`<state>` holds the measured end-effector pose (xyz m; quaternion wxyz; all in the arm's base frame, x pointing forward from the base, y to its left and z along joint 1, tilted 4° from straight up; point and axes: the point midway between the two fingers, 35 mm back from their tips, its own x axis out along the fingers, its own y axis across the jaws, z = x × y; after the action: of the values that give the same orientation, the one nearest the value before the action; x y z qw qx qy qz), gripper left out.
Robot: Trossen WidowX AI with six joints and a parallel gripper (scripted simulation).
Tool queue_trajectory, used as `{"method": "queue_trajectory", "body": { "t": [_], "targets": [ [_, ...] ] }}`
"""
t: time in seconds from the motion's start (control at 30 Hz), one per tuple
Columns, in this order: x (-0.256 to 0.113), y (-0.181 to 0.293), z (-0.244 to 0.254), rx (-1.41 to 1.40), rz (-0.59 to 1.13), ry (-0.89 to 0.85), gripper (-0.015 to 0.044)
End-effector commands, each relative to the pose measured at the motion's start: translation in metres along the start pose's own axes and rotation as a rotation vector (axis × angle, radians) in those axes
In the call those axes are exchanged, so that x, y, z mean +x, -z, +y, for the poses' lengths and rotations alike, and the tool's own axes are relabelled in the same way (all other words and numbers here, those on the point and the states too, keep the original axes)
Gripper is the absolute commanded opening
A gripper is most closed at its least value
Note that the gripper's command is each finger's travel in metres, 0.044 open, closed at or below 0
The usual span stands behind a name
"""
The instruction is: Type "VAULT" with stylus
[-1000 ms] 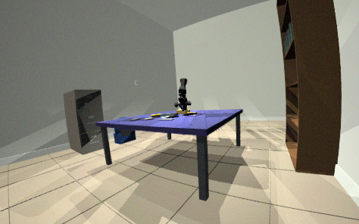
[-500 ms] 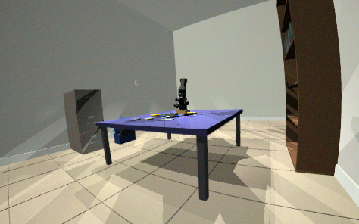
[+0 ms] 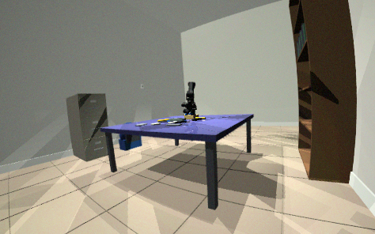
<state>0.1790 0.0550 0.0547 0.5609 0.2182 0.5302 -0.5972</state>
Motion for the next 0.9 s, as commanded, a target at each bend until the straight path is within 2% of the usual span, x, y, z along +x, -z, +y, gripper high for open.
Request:
{"method": "queue_trajectory", "body": {
  "t": [0.0,0.87],
  "targets": [
    [-0.001,-0.006,0.002,-0.162,-0.037,-0.002,0.0],
    [-0.008,-0.035,0.013,-1.066,-0.223,0.09,0.0]
  ]
}}
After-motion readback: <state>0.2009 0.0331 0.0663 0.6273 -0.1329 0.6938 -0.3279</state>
